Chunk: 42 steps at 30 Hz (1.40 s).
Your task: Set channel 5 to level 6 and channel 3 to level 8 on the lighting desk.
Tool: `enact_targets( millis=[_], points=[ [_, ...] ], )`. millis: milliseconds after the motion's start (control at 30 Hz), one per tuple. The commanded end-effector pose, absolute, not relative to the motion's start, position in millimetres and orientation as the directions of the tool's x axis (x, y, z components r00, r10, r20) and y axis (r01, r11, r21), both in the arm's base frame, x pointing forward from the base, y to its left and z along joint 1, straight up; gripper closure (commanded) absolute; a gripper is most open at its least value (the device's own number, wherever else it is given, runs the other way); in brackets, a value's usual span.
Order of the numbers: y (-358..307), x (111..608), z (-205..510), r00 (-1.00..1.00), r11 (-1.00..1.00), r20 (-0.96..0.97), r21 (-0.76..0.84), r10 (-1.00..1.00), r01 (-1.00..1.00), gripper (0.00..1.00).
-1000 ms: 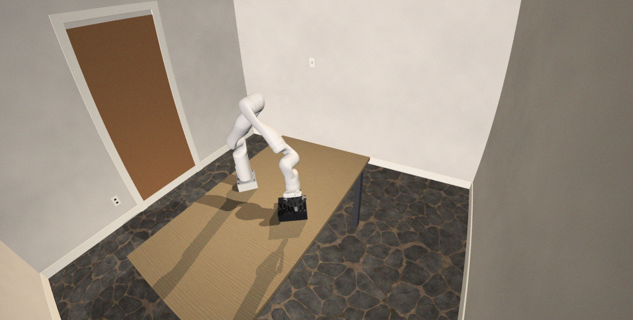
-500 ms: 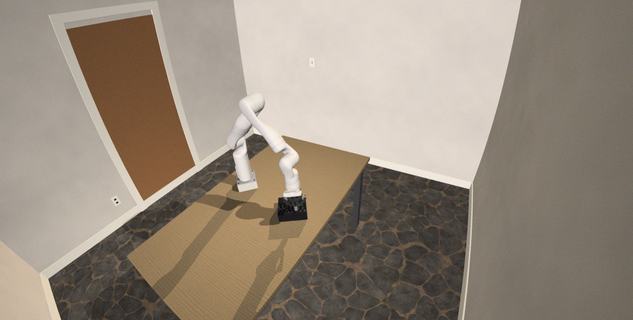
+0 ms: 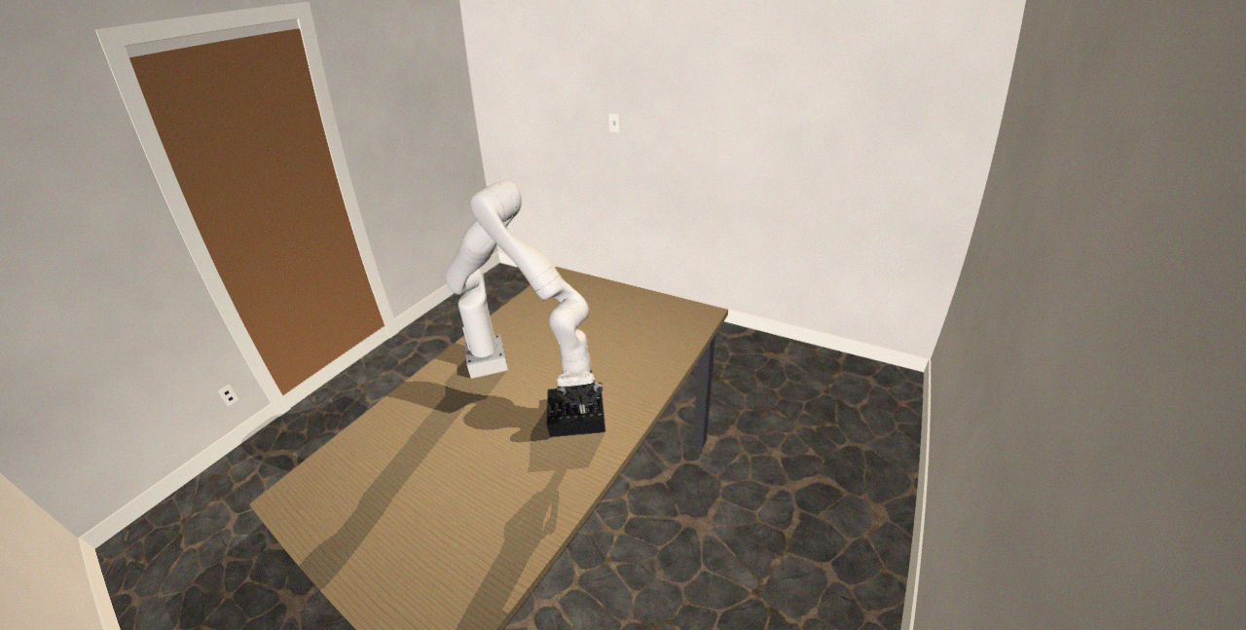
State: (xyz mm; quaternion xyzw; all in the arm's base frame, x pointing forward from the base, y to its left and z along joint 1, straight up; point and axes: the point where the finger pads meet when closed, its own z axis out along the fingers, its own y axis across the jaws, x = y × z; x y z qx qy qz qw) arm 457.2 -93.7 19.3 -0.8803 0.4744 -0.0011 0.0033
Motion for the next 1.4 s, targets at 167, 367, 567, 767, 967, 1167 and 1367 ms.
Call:
enact_targets(
  millis=[167,367,567,767,967,1167,1367],
  points=[
    [-89.1,455.0,20.3,0.552,-0.552,-0.002,-0.007,-0.834,-0.834,1.00],
    [-86.6,453.3,20.3,0.552,-0.552,-0.002,-0.007,-0.834,-0.834,1.00],
    [-85.3,452.5,20.3,0.552,-0.552,-0.002,-0.007,-0.834,-0.834,1.00],
    [-84.0,451.6,20.3,0.552,-0.552,-0.002,-0.007,-0.834,-0.834,1.00],
    [-83.5,451.2,20.3,0.552,-0.552,-0.002,-0.007,-0.834,-0.834,1.00],
    [-83.4,451.2,20.3,0.552,-0.552,-0.002,-0.007,-0.834,-0.834,1.00],
    [-83.4,451.2,20.3,0.552,-0.552,-0.002,-0.007,-0.834,-0.834,1.00]
  ],
)
